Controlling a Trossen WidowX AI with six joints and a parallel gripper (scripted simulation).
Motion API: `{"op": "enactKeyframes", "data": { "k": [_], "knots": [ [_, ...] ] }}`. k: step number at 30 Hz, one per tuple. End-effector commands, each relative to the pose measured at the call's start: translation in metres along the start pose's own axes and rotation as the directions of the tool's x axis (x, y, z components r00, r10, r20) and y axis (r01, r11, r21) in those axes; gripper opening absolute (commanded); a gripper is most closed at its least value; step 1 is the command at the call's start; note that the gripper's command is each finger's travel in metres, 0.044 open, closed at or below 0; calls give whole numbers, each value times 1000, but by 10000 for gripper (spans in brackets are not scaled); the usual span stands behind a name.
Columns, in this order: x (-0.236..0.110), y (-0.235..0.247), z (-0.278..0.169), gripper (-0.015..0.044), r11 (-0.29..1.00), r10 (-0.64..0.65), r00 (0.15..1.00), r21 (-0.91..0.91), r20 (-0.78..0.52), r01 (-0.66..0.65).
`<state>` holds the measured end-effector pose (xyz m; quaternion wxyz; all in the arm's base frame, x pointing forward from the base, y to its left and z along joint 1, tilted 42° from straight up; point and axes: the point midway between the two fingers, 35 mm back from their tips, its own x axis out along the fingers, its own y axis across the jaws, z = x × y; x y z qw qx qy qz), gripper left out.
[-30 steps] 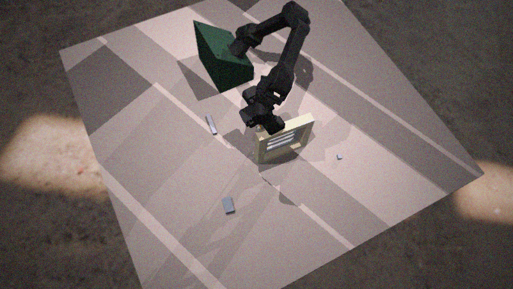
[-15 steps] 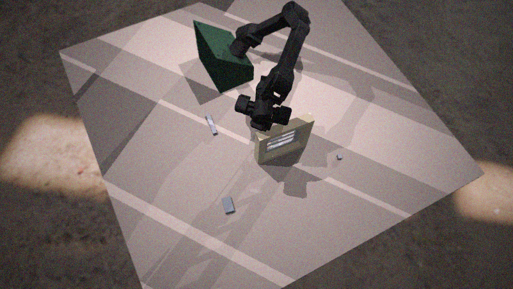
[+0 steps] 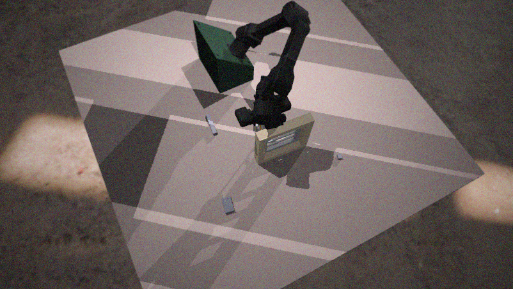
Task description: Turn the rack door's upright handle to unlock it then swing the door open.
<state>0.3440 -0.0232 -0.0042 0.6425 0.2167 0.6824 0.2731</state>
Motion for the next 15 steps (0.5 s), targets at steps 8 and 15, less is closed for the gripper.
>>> {"op": "enactKeyframes", "data": {
  "k": [8,15],
  "knots": [
    [1,0,0,288,812,1,1000,-583,-2,-1],
    [1,0,0,288,566,1,1000,-824,-1,-2]
  ]
}}
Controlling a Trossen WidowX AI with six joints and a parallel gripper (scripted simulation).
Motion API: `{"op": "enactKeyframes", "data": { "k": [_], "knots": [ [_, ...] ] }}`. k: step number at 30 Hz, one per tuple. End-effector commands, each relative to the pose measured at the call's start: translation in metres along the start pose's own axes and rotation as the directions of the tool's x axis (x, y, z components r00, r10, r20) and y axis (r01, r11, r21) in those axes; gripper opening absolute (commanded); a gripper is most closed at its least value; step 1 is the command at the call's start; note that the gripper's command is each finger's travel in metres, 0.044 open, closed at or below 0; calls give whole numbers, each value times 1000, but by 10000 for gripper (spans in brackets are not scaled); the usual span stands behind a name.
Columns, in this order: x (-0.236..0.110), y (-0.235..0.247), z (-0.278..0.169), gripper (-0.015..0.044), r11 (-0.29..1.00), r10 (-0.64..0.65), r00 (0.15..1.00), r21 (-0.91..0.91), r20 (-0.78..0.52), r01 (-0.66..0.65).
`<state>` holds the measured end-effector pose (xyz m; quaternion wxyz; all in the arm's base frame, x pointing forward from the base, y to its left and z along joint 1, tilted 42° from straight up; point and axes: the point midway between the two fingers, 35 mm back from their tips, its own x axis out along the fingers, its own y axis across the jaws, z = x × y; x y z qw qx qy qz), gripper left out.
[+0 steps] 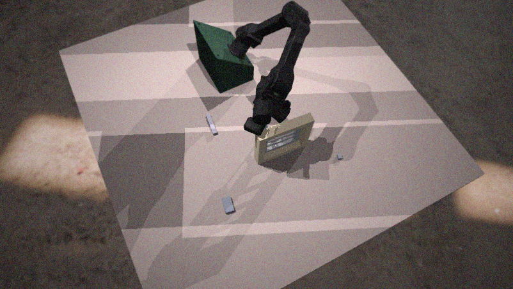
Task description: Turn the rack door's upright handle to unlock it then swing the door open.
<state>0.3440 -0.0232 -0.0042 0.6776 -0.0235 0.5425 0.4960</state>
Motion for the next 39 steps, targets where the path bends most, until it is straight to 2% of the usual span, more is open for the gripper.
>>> {"op": "enactKeyframes", "data": {
  "k": [1,7,16,26,34,39],
  "knots": [
    [1,0,0,288,956,2,1000,-294,0,-2],
    [1,0,0,288,828,2,1000,-561,1,-1],
    [1,0,0,288,533,2,1000,-846,3,1],
    [1,0,0,288,526,2,1000,-850,3,1],
    [1,0,0,78,526,2,1000,-850,3,1],
    [1,0,0,45,526,2,1000,-850,3,1]
  ]
}}
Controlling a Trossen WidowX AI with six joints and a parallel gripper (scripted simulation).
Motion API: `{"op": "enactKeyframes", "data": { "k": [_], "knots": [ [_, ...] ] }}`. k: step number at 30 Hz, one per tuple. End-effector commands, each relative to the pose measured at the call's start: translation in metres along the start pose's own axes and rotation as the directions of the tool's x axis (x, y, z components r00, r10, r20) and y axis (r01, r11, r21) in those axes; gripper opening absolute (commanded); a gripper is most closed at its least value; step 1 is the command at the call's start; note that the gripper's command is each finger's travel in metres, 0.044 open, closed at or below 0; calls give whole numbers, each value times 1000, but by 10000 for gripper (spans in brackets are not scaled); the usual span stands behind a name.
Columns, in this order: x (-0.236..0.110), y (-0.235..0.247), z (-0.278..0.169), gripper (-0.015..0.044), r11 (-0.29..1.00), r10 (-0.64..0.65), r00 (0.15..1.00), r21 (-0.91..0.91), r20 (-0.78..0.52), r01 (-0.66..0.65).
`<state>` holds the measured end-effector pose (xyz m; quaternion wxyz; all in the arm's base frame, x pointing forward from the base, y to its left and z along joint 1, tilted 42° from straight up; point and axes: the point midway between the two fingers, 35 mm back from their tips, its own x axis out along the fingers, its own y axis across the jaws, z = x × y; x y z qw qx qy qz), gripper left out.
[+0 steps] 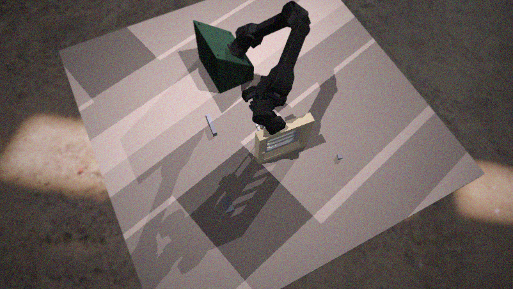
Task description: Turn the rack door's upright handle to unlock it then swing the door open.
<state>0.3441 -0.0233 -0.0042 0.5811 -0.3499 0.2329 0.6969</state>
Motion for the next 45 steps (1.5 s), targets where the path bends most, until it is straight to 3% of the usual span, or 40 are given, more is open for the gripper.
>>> {"op": "enactKeyframes", "data": {
  "k": [1,9,23,45],
  "knots": [
    [1,0,0,38,1000,-1,1000,-2,3,1],
    [1,0,1,16,1000,0,1000,12,3,0],
    [1,10,8,16,954,0,1000,300,3,-1],
    [1,38,37,16,733,2,1000,680,5,-5]
  ]
}}
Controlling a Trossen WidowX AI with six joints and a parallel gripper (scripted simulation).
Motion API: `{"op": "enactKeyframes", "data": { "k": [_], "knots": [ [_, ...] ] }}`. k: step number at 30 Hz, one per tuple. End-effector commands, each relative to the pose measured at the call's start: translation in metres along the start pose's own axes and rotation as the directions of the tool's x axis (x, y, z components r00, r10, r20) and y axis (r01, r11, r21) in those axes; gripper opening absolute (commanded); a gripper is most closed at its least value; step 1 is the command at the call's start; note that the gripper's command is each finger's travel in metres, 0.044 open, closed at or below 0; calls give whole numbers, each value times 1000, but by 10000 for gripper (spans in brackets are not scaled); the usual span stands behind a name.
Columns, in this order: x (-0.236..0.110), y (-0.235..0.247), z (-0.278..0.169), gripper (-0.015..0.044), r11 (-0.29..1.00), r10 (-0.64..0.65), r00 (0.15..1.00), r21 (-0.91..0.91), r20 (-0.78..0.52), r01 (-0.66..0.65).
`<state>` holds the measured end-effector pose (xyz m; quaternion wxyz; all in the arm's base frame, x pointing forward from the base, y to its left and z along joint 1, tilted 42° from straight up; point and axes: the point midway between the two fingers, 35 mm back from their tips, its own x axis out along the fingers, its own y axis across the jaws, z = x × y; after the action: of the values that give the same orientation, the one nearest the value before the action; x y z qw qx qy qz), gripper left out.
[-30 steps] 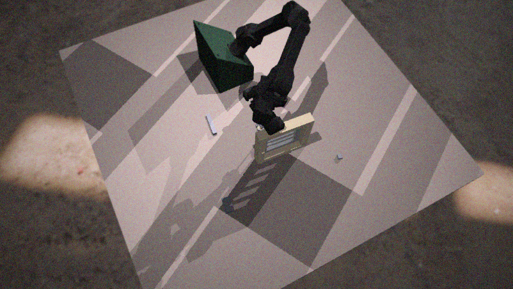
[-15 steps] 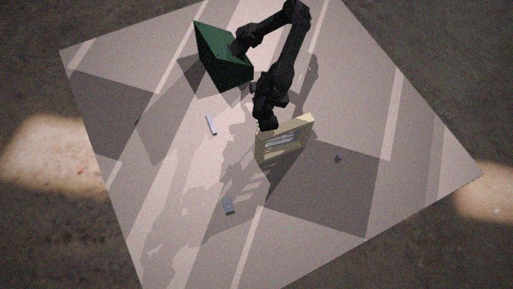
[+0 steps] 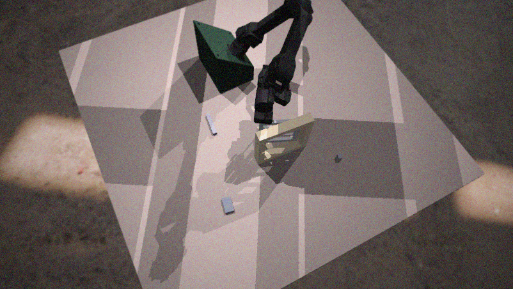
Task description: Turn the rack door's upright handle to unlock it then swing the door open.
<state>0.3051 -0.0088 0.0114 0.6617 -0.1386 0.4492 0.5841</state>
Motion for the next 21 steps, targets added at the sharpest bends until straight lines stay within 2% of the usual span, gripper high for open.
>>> {"op": "enactKeyframes", "data": {
  "k": [1,21],
  "knots": [
    [0,11,4,16,995,-2,1000,97,3,2],
    [1,51,26,16,907,0,1000,421,5,-2]
  ]
}}
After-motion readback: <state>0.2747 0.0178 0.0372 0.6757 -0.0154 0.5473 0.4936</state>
